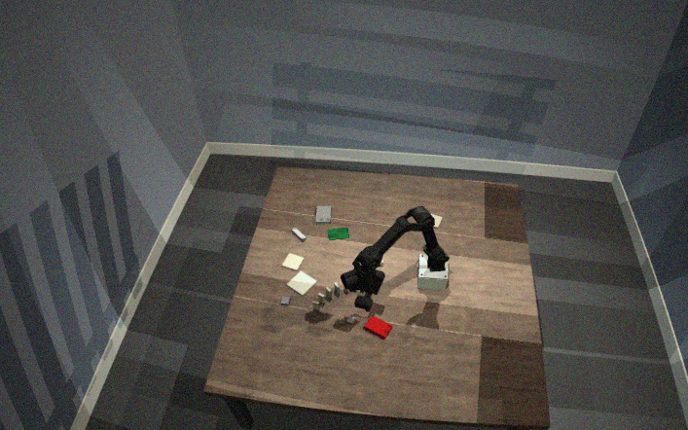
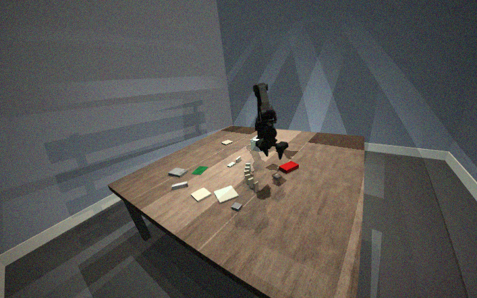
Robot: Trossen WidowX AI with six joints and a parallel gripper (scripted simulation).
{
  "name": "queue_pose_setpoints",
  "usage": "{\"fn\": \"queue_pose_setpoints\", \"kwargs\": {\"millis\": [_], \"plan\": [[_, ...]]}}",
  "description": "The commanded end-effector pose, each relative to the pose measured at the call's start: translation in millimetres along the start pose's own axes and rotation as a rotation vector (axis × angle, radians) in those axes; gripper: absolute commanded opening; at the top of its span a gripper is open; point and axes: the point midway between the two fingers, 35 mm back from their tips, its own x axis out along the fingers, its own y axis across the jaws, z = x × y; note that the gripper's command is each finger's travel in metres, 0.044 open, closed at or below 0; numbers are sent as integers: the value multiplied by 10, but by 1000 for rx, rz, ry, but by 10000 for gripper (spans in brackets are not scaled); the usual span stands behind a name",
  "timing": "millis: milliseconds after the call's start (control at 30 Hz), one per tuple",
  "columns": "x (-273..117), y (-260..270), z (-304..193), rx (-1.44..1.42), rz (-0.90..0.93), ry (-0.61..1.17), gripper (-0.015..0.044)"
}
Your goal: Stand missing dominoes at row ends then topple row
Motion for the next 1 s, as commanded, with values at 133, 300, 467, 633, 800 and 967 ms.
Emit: {"fn": "queue_pose_setpoints", "kwargs": {"millis": [133,300,467,633,800,967], "plan": [[-246,-896,927,-83,-30,-89,440],[-366,-1537,1260,-134,-65,-114,440],[-468,-2208,1411,-181,-104,-124,440],[-479,-2294,1412,-187,-108,-124,440],[-284,-2323,1441,-187,-108,-124,440],[166,-2384,1467,-187,-108,-124,440]]}}
